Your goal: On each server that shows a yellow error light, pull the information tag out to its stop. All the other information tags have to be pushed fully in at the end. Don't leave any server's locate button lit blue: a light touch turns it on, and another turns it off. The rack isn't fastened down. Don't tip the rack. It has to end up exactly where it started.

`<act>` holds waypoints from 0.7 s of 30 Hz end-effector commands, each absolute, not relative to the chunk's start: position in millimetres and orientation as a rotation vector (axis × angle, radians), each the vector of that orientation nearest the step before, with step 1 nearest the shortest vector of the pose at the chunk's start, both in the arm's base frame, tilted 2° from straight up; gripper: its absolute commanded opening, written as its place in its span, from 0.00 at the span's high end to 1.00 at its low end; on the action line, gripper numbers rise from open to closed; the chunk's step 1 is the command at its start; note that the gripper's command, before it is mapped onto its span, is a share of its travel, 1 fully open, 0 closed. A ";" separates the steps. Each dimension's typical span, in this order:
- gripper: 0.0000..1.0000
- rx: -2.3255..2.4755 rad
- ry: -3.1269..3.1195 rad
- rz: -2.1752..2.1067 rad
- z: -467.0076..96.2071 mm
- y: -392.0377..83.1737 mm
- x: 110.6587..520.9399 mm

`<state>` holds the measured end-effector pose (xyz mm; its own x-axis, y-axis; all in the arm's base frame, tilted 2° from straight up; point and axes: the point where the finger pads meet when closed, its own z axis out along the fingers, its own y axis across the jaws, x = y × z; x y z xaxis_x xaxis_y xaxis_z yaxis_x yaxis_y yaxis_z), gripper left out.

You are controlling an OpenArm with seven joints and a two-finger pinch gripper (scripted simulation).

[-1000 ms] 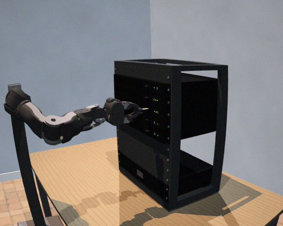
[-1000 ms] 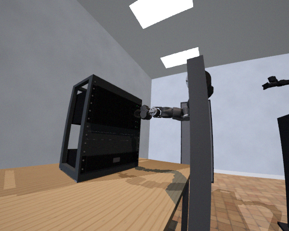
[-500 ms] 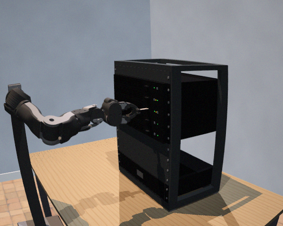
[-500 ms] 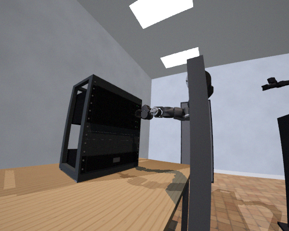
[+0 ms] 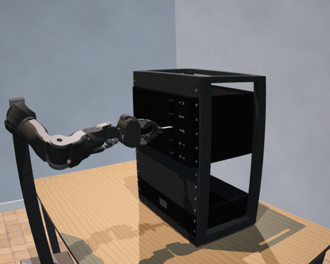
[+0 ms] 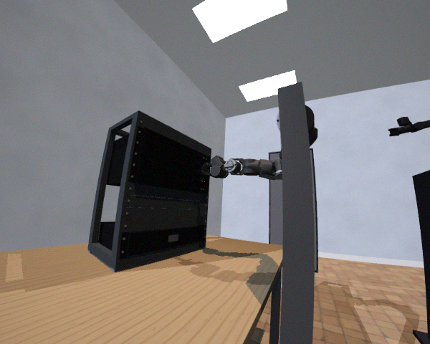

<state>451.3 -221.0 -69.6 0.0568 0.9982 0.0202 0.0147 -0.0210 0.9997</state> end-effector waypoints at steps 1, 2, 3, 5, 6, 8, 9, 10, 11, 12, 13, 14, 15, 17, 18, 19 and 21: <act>1.00 1.237 1.170 1.207 -63.8 -213.8 449.7; 1.00 1.237 1.170 1.207 -63.8 -213.6 448.9; 1.00 1.237 1.170 1.207 -63.8 -213.4 448.3; 1.00 1.237 1.170 1.207 -63.8 -213.3 447.9; 1.00 1.237 1.170 1.207 -63.8 -213.3 447.9; 1.00 1.237 1.170 1.207 -63.8 -213.3 447.9; 1.00 1.237 1.170 1.207 -63.8 -213.3 447.9; 1.00 1.237 1.170 1.207 -63.8 -213.3 447.9; 1.00 1.237 1.170 1.207 -63.8 -213.3 447.9; 0.90 1.237 1.170 1.207 -63.8 -213.3 447.9; 0.90 1.237 1.170 1.207 -63.8 -213.3 447.9; 0.90 1.237 1.170 1.207 -63.8 -213.3 447.9; 0.90 1.244 1.172 1.202 -66.0 -214.4 448.6; 0.90 1.239 1.171 1.206 -64.2 -213.5 448.0; 0.90 1.239 1.171 1.206 -64.3 -213.6 448.1; 0.90 1.240 1.171 1.205 -64.7 -213.8 448.2; 0.90 1.240 1.171 1.205 -64.8 -213.8 448.2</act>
<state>448.3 -213.5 -67.8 0.0333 0.9991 0.0249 0.0076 -0.0252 0.9997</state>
